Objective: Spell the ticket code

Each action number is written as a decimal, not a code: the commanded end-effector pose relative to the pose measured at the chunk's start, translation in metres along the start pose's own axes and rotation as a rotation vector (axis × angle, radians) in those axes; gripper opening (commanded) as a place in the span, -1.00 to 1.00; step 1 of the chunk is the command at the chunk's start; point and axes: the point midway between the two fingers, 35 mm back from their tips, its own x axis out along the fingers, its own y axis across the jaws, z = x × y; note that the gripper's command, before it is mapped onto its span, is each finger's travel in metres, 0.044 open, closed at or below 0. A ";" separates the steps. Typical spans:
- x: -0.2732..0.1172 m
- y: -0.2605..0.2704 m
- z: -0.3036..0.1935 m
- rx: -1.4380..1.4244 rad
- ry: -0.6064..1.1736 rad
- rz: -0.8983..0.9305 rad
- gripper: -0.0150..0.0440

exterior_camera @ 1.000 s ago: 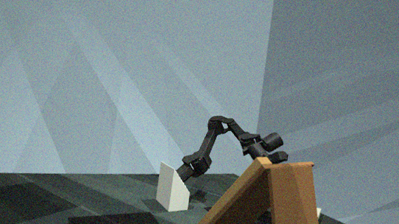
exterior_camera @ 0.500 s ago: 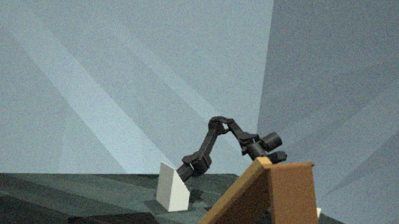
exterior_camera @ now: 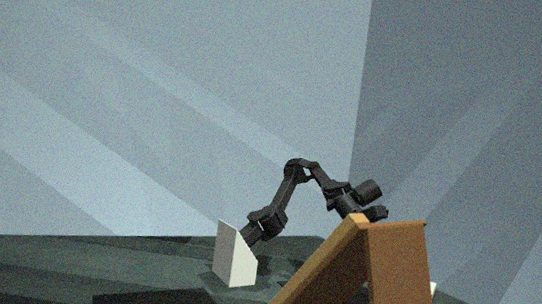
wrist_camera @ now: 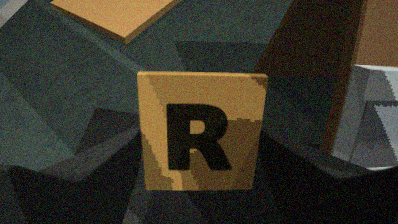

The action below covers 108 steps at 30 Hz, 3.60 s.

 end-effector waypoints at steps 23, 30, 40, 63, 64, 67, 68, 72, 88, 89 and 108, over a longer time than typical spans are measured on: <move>0.000 -0.013 0.000 -0.006 0.000 0.001 -0.49; 0.000 -0.017 0.000 -0.006 0.000 0.001 -0.49; 0.000 -0.022 0.000 -0.006 0.000 0.001 -0.49; 0.001 -0.033 0.000 -0.007 0.001 0.000 -0.49; 0.001 -0.034 0.000 -0.007 0.001 0.000 -0.49; 0.001 -0.036 0.000 -0.007 0.001 0.000 -0.49; 0.001 -0.036 0.000 -0.007 0.001 0.000 -0.49; 0.001 -0.038 0.000 -0.007 0.001 0.000 -0.49; 0.001 -0.046 0.000 -0.007 0.001 0.000 -0.49; 0.001 -0.047 0.000 -0.007 0.001 0.000 -0.49; 0.001 -0.056 0.000 -0.007 0.001 -0.001 -0.49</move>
